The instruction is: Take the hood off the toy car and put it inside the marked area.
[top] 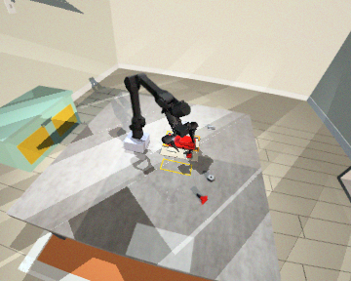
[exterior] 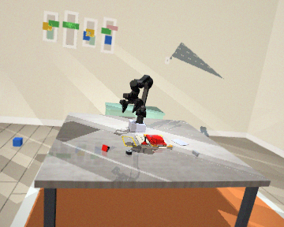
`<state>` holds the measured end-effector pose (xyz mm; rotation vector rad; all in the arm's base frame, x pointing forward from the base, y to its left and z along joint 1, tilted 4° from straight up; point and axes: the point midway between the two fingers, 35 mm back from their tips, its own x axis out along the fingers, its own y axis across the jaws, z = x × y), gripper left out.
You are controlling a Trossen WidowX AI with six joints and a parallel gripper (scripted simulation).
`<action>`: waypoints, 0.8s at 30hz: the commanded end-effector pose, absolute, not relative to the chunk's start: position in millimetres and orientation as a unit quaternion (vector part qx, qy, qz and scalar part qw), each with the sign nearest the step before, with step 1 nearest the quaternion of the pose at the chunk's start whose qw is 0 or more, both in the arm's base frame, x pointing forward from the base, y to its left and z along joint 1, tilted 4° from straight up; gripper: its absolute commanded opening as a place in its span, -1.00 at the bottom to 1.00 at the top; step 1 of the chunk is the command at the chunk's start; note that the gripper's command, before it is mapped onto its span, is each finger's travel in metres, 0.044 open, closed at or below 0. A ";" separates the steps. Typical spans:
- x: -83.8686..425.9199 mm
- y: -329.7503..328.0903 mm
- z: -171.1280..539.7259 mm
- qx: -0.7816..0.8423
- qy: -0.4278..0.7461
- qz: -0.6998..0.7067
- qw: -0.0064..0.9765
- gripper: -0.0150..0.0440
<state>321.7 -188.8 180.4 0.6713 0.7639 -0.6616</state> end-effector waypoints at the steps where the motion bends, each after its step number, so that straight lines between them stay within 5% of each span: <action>1: 346.9 -130.6 153.6 0.257 0.450 -0.236 0.822 1.00; 14: 336.3 59.5 85.3 0.037 0.689 0.021 0.724 1.00; 24: 332.4 68.3 81.8 0.023 0.700 0.033 0.713 1.00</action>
